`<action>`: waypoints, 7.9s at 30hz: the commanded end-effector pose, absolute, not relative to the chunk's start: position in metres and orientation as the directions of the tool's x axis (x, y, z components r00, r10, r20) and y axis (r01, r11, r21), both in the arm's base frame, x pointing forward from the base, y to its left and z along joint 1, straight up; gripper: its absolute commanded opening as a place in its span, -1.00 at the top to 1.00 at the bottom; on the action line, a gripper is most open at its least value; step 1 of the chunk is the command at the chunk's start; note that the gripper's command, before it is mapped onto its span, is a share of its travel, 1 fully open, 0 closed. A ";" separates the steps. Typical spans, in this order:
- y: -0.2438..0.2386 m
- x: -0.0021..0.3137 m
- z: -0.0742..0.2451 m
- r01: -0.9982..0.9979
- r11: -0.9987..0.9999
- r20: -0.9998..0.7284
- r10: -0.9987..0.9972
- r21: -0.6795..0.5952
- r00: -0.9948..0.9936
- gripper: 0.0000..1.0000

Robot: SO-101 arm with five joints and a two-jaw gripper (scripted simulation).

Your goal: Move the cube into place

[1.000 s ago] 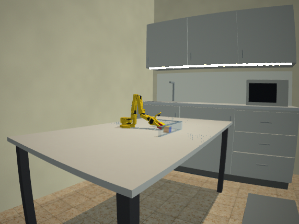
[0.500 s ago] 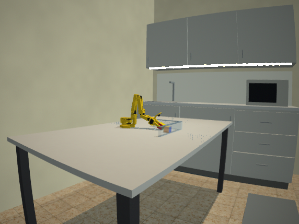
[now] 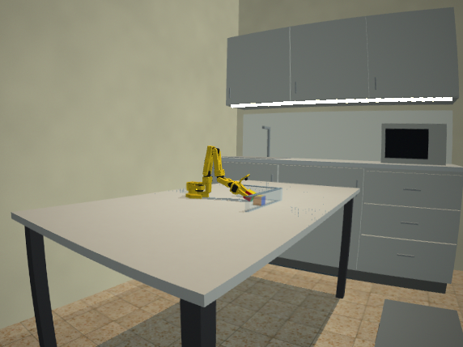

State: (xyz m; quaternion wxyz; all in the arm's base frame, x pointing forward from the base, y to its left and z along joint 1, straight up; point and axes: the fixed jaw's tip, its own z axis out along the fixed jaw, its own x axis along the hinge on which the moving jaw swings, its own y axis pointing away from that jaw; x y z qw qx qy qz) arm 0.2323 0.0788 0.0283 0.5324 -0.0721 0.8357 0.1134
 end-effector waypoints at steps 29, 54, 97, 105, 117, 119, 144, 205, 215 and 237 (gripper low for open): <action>0.081 0.237 0.038 -0.247 0.962 -0.925 0.016 0.118 -0.381 0.30; 0.079 0.231 0.056 -0.248 0.963 -0.912 -0.006 0.105 -0.410 0.30; 0.067 0.194 0.077 -0.256 0.964 -0.888 -0.055 0.073 -0.457 0.30; 0.068 0.195 0.087 -0.260 0.963 -0.911 -0.040 0.074 -0.410 0.30; 0.069 0.198 0.112 -0.271 0.959 -0.959 -0.001 0.078 -0.282 0.30; 0.069 0.198 0.114 -0.271 0.959 -0.962 0.002 0.079 -0.273 0.30; 0.069 0.198 0.125 -0.276 0.958 -0.977 0.019 0.080 -0.214 0.30; 0.068 0.198 0.125 -0.288 0.958 -0.973 -0.058 0.009 -0.223 0.30; 0.068 0.199 0.125 -0.295 0.955 -0.969 -0.099 -0.029 -0.226 0.30; 0.067 0.199 0.125 -0.319 0.939 -0.949 -0.211 -0.130 -0.236 0.30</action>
